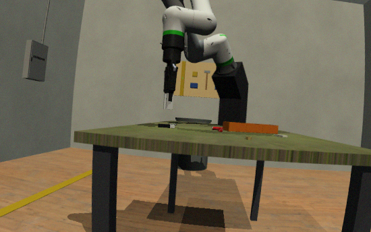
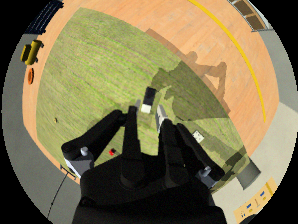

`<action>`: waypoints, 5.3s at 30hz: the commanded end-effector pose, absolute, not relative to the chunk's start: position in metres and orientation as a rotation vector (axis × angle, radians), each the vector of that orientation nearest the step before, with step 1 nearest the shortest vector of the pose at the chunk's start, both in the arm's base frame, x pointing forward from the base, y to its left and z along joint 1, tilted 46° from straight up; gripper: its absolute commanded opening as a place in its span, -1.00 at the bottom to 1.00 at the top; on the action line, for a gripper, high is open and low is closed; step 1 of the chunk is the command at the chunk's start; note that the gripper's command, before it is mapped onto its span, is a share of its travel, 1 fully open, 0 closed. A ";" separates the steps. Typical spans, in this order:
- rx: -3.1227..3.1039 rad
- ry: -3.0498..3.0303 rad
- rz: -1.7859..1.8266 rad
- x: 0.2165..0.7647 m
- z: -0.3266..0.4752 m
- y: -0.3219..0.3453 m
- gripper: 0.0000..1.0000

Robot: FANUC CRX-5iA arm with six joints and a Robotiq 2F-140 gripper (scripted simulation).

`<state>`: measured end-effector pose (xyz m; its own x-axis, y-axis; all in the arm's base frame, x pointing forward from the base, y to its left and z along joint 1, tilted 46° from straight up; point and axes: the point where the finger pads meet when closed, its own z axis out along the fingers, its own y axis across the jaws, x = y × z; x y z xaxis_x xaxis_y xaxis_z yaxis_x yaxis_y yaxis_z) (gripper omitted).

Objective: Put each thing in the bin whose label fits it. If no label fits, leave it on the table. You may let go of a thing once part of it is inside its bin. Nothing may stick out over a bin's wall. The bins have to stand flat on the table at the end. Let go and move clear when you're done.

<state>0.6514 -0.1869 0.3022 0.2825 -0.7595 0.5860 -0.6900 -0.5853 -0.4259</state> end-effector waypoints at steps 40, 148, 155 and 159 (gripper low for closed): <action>-2.443 1.385 -1.197 0.699 0.253 -0.207 -0.38; -2.443 1.385 -1.197 0.620 0.214 -0.093 -0.60; -2.443 1.385 -1.197 0.610 0.196 -0.071 -0.60; -2.443 1.385 -1.197 0.603 0.181 -0.054 -0.60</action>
<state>0.6117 -0.0734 0.1968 0.2958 -0.7619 0.5762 -0.6912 -0.5871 -0.4214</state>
